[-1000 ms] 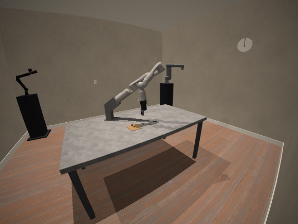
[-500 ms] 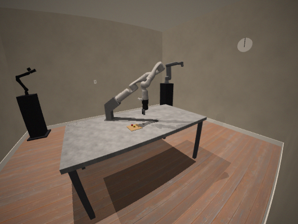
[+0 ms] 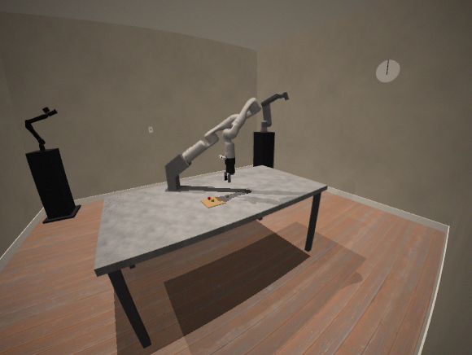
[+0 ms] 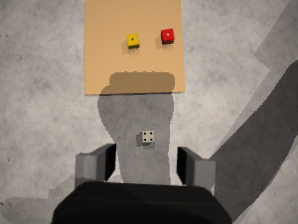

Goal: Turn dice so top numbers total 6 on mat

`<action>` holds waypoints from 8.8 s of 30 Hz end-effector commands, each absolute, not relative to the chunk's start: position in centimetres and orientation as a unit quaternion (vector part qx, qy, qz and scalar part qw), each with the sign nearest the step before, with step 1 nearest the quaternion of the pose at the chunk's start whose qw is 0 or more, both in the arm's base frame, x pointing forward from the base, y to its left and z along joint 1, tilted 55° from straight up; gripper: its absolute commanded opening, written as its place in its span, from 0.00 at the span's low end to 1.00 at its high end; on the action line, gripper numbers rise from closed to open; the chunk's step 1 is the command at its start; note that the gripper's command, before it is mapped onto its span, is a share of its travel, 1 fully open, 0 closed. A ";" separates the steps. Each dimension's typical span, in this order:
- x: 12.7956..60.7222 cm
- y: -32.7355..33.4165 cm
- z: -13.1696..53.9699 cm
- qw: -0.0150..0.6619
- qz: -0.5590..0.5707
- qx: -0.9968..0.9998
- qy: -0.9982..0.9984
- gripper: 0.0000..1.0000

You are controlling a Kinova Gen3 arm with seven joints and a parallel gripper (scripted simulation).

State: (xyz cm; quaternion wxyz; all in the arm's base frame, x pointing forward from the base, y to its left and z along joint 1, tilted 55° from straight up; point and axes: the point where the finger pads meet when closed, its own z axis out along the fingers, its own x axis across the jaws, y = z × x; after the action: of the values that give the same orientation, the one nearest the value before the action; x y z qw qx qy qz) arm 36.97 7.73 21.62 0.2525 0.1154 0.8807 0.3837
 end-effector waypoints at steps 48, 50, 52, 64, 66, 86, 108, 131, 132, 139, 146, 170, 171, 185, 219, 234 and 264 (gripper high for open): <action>53.4 -8.2 27.3 0.413 0.282 0.173 0.848 1.00; 54.9 -10.2 28.1 0.429 0.270 0.180 0.843 1.00; 56.4 -12.3 29.1 0.446 0.256 0.187 0.837 1.00; 63.3 -24.9 35.0 0.532 0.177 0.231 0.795 1.00; 64.4 -27.7 36.4 0.550 0.159 0.241 0.784 1.00; 68.1 -53.9 52.1 0.680 -0.012 0.338 0.651 1.00; 63.8 -70.0 67.5 0.752 -0.120 0.406 0.505 1.00; 65.6 -65.7 76.4 0.798 -0.094 0.368 0.468 1.00; 66.0 -64.8 76.5 0.799 -0.090 0.361 0.472 1.00; 68.1 -59.9 76.2 0.803 -0.068 0.324 0.496 1.00; 71.1 -51.2 74.0 0.800 -0.035 0.253 0.543 1.00; 71.0 -18.1 55.5 0.713 0.047 -0.062 0.697 1.00; 70.5 -16.8 54.4 0.707 0.049 -0.077 0.701 1.00; 62.6 -3.3 41.6 0.628 0.070 -0.255 0.732 1.00; 43.3 9.1 21.3 0.480 0.076 -0.527 0.697 1.00; 40.2 9.9 18.6 0.458 0.074 -0.564 0.684 1.00; 39.5 10.1 18.0 0.453 0.074 -0.571 0.681 0.64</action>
State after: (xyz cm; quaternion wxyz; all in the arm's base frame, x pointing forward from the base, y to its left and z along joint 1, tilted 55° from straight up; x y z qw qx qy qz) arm 39.46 10.43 18.12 0.4114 -0.5853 0.6910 0.1034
